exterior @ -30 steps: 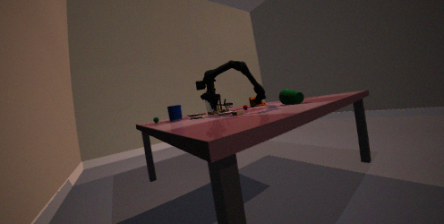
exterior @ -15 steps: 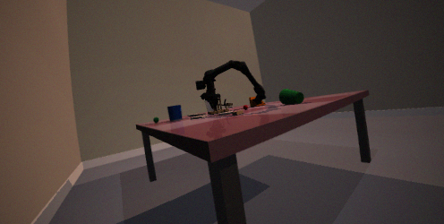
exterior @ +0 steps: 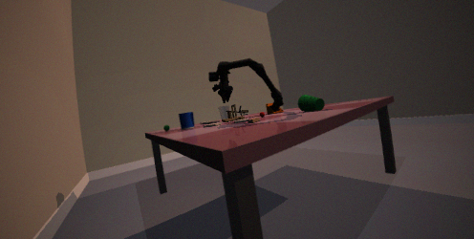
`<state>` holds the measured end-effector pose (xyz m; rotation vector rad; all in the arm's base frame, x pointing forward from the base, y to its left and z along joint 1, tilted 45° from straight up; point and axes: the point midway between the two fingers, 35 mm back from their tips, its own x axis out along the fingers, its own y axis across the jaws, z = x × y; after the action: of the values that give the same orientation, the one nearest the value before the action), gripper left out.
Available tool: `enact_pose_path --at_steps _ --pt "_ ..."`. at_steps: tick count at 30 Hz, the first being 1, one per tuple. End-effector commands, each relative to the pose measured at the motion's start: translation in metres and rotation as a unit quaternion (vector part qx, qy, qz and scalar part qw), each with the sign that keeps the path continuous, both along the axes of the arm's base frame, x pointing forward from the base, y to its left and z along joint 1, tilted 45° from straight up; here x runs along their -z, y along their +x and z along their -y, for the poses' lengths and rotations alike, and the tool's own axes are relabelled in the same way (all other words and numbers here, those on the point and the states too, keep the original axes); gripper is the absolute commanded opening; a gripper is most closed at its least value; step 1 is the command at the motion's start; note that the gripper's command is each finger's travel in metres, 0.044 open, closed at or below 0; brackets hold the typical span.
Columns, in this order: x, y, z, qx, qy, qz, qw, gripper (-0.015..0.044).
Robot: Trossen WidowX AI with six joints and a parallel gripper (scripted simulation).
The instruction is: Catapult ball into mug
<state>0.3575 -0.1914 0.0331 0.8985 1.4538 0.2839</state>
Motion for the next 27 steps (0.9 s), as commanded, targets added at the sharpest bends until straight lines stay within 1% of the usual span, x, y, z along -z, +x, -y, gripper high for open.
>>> enact_pose_path --at_steps 1,7,9,13,27 --pt "0.007 0.002 -0.008 -0.009 0.006 -0.007 1.000 0.0440" --pt "-0.001 -0.004 -0.003 0.002 0.019 -0.026 0.999 0.0440" --pt "0.004 -0.003 -0.008 -0.006 0.018 -0.022 1.000 0.0440" --pt "0.029 0.002 -0.032 -0.047 0.011 0.001 0.999 0.0440" --pt "0.040 0.004 -0.042 -0.049 0.010 0.002 0.999 0.0440"
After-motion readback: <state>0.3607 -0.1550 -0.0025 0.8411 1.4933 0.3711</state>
